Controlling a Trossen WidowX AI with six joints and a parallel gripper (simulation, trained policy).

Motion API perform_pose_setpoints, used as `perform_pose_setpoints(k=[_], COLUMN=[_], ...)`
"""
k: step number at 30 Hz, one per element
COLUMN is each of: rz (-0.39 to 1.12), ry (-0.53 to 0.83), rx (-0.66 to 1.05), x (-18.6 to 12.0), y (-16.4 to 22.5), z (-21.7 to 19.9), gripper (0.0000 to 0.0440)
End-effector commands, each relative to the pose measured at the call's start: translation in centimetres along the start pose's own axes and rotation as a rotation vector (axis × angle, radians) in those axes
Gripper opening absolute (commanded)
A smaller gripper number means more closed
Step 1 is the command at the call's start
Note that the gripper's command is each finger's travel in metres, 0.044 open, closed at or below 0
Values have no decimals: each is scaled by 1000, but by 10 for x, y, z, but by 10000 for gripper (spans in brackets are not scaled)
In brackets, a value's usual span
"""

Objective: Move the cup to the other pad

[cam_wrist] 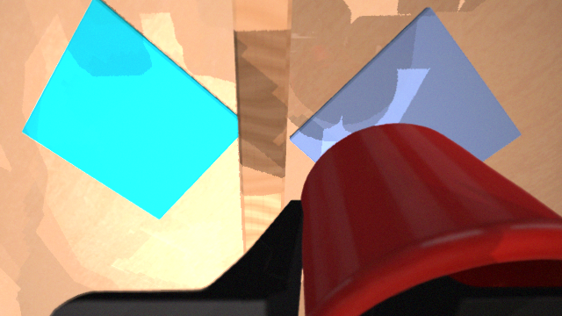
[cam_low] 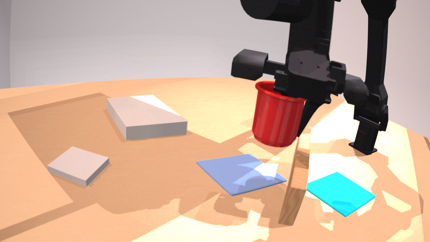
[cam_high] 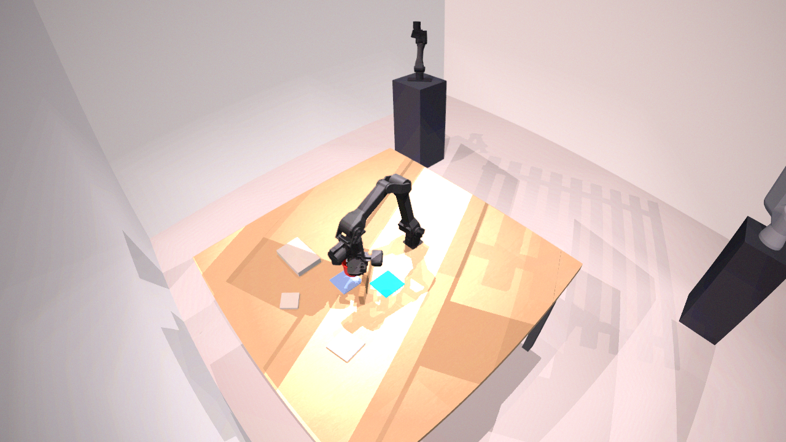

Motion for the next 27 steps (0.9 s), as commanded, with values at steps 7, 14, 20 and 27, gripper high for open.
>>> perform_pose_setpoints(k=[7,14,20,27], rz=[-50,-77,-98,-117], ry=[24,43,56,69], rx=[-50,-84,-107,-125], x=[-21,-27,-27,-24], y=[-8,-13,-16,-17], z=[28,49,67,85], gripper=[1,0,0,0])
Point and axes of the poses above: the point midway between the two fingers, 35 mm back from their tips, its own x axis out along the fingers, its own z axis across the jaws, y = z × x, the point moved 8 cm from there along -x, back along the fingers, and after that the axes turned 4 degrees about x, right-handed, at the moved point
